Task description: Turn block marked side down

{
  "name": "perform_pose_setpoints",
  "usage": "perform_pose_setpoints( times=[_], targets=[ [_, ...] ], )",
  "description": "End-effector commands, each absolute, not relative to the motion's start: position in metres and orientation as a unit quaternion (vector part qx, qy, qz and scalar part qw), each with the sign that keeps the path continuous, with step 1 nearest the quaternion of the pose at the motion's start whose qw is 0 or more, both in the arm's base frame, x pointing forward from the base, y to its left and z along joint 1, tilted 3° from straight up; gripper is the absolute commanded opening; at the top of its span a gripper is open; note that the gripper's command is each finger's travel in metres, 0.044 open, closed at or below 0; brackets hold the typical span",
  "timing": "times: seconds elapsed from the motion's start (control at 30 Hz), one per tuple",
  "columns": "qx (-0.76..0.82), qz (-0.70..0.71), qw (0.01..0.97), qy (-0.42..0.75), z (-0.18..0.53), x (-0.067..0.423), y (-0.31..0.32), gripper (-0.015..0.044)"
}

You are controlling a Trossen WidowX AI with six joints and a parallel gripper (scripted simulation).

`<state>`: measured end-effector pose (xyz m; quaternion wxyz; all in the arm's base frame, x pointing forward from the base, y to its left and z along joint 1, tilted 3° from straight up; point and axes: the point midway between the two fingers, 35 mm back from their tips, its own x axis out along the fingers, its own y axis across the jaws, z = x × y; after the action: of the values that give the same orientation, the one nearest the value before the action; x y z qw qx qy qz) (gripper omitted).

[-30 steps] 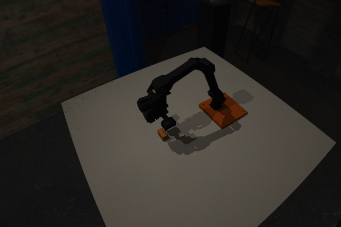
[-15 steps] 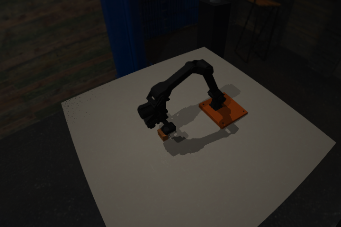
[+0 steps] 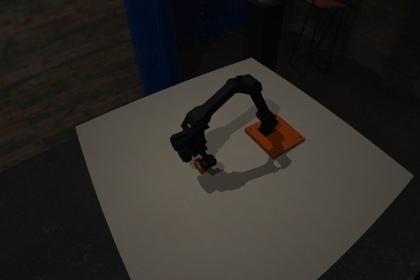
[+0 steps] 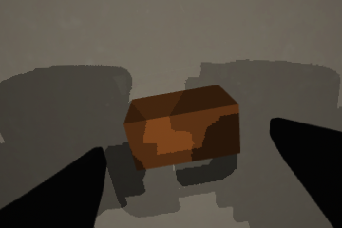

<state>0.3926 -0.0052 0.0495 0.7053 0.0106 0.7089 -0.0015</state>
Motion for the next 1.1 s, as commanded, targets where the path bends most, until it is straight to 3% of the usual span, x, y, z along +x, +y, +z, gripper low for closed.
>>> perform_pose_setpoints(
  times=[0.0, 0.3, 0.5, 1.07],
  targets=[
    [0.011, 0.001, 0.704, 0.71, 0.041, 0.392, -0.004, 0.044],
    [0.011, 0.001, 0.704, 0.71, 0.029, 0.391, -0.004, 0.044],
    [0.011, 0.001, 0.704, 0.71, 0.029, 0.391, -0.004, 0.0282],
    [0.011, 0.001, 0.704, 0.71, 0.029, 0.391, -0.004, 0.0169]
  ],
)
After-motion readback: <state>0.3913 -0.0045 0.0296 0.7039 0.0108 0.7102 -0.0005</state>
